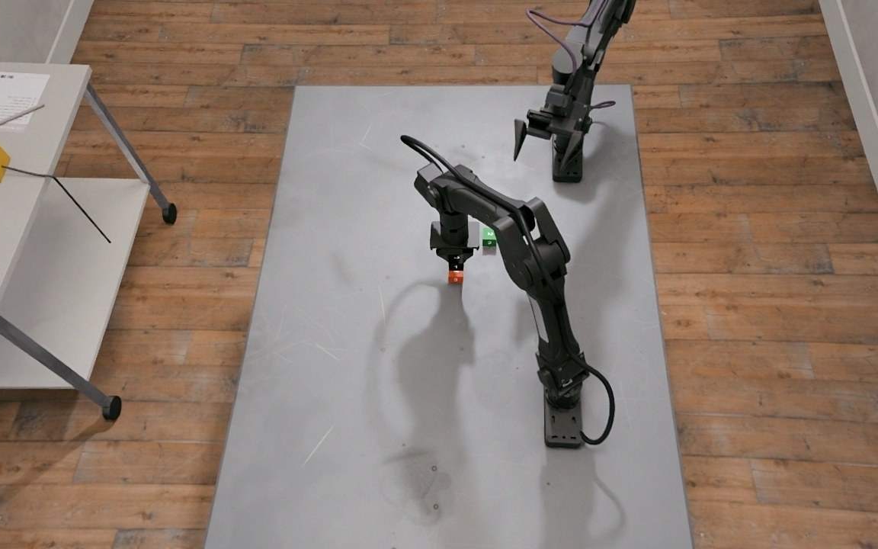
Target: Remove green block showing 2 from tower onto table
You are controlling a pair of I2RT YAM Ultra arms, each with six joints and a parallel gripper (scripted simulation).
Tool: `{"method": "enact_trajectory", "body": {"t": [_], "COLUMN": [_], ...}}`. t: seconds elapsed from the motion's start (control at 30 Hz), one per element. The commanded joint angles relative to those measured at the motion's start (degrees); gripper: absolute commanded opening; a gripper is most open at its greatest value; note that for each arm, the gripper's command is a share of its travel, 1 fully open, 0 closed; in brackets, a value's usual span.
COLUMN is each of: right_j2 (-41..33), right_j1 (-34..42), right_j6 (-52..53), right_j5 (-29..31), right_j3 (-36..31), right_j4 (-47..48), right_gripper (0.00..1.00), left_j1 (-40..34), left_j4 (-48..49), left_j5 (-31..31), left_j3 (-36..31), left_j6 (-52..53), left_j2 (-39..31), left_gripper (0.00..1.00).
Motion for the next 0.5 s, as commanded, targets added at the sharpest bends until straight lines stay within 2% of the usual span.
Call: {"method": "enact_trajectory", "body": {"t": [0.0,0.23,0.47], "right_j2": [-1.8,-1.9,-1.9], "right_j1": [2.0,2.5,2.5], "right_j6": [2.5,2.6,2.6], "right_j5": [3.0,3.7,3.8], "right_j3": [-0.9,-0.6,-0.6], "right_j4": [1.6,1.6,1.6], "right_gripper": [1.0,1.0,1.0], "left_j1": [0.1,0.3,0.3], "left_j4": [-1.0,-2.0,1.3], "left_j5": [0.0,0.0,0.0], "left_j3": [2.3,2.8,0.6], "left_j6": [0.2,0.3,0.4], "left_j2": [0.3,0.4,1.0], "left_gripper": [0.27,0.27,0.27]}}
